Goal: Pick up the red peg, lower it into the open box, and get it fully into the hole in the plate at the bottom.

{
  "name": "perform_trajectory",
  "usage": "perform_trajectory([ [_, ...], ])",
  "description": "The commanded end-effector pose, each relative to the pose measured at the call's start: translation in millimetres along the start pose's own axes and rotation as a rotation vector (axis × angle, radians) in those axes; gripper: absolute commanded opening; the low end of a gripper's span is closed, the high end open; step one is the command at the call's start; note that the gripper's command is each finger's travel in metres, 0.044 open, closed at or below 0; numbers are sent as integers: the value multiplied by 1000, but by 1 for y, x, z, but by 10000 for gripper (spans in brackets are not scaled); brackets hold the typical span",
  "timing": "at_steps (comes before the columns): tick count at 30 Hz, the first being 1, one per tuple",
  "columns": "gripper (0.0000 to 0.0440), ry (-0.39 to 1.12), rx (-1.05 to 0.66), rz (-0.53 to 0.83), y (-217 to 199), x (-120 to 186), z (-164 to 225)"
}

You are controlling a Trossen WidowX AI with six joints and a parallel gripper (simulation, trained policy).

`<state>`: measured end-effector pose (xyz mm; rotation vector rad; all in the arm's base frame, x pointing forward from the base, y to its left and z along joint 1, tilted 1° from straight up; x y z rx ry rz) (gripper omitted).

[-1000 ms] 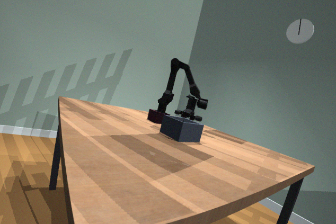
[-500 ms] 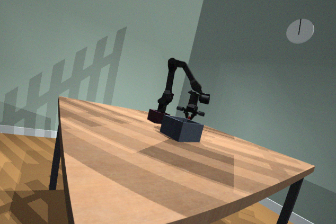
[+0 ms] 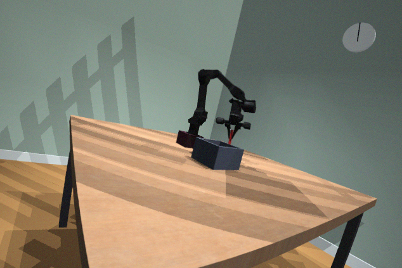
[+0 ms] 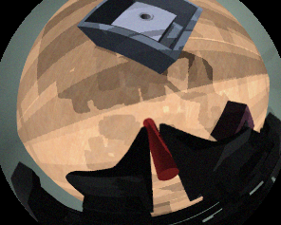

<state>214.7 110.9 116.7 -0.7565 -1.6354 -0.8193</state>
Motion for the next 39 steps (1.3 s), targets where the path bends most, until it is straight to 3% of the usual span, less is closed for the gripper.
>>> perform_trajectory([
  [1,0,-26,-5,-23,7,12,-13],
  [18,0,-88,-120,-22,17,20,-87],
  [39,8,-95,-256,-2,14,-9,-158],
])
Point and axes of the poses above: the point midway between the two fingers, 35 mm back from their tips, its own x axis back along the fingers, its own y axis across the jaws, z = x × y, the point moved 4 cm from there along x, back along the fingers, and after that the axes turned 12 degrees about -x, right-handed, at the moved point
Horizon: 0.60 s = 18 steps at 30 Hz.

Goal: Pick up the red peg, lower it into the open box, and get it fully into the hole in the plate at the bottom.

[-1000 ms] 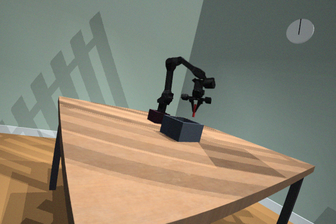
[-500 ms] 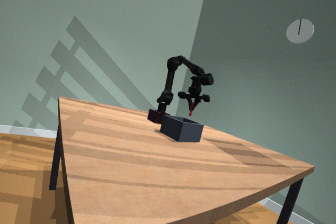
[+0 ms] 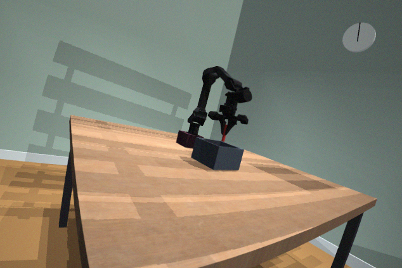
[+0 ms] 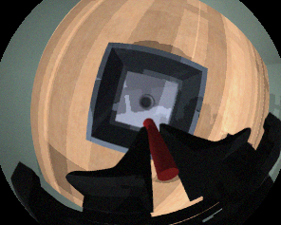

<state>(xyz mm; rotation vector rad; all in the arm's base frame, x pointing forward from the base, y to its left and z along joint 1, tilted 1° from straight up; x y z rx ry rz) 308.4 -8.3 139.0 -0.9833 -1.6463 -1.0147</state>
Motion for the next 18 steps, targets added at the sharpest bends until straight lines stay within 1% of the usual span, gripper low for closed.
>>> perform_trajectory([
  [1,9,12,-11,8,3,-8,-7],
  [10,12,44,-31,43,5,-35,-17],
  [12,20,51,-27,55,4,-43,-17],
  [14,55,56,-21,67,3,-51,-18],
  [17,129,63,-6,86,2,-60,-19],
  [18,141,66,3,97,2,-62,-20],
])
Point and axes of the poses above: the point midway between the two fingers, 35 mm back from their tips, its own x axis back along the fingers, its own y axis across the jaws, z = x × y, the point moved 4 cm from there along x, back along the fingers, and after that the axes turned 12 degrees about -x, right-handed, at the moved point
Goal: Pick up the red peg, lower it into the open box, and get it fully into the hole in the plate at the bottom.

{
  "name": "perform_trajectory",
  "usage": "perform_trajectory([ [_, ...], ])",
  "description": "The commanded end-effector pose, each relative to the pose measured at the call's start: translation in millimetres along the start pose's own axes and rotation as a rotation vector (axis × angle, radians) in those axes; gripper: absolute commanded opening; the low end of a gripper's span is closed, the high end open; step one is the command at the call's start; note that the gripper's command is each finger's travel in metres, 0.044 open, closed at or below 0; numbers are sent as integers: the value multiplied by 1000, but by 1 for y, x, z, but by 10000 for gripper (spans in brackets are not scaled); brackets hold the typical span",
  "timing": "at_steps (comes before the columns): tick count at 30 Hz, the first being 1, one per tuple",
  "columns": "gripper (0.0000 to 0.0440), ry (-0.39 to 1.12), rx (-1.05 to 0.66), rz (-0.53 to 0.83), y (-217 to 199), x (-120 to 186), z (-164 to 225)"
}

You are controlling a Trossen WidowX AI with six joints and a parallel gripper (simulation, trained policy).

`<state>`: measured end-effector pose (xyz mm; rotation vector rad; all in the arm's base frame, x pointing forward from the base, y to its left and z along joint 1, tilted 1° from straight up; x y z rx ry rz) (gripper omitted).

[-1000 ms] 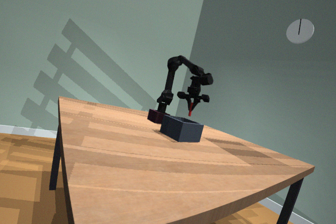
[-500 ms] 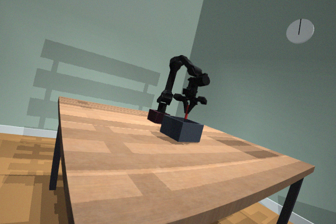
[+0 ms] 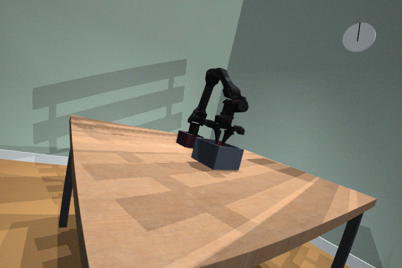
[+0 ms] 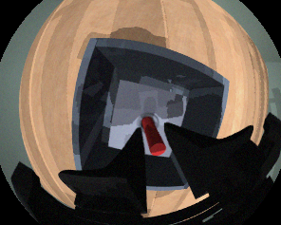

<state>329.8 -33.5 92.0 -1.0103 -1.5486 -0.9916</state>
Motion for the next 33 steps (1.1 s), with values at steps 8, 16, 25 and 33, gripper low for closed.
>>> perform_trajectory([
  [8,310,-6,26,11,18,-15,-19],
  [16,440,-46,30,-18,34,-14,-42],
  [25,440,-123,-3,-69,44,-8,-75],
  [33,440,-150,-16,-86,48,-6,-85],
])
Point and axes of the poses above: the point midway between the two fingers, 35 mm back from their tips, its own x axis back along the fingers, its own y axis across the jaws, z = x × y, the point moved 4 cm from there along x, back along the fingers, and after that the axes turned 12 degrees about -x, right-handed, at the moved point
